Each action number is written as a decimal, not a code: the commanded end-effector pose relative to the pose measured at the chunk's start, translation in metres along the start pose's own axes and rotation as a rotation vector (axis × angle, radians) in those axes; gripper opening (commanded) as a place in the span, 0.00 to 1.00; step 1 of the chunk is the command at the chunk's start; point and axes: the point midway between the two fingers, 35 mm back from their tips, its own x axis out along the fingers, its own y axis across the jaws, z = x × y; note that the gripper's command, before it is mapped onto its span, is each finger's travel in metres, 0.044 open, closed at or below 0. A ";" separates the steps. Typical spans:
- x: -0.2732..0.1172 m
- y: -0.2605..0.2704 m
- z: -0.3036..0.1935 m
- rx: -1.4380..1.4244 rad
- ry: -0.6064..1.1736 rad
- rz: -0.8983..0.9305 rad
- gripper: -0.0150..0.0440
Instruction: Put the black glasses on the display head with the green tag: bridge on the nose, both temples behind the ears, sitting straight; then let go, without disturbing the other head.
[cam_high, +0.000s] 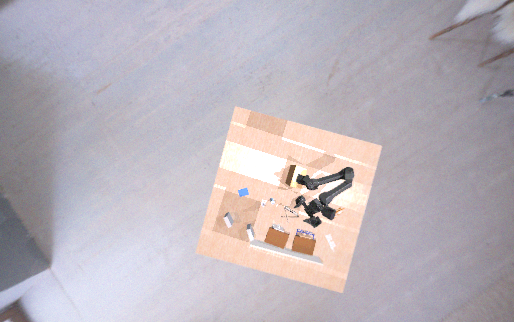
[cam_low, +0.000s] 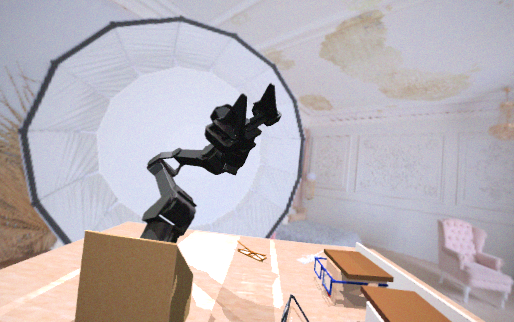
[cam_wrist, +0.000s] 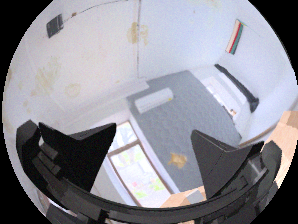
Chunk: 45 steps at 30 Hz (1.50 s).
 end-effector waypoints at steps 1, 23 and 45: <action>0.000 0.000 0.000 0.000 0.000 0.000 0.98; 0.016 -0.088 -0.165 -1.067 1.028 -0.147 0.33; -0.082 -0.173 -0.243 -0.940 2.363 0.234 0.25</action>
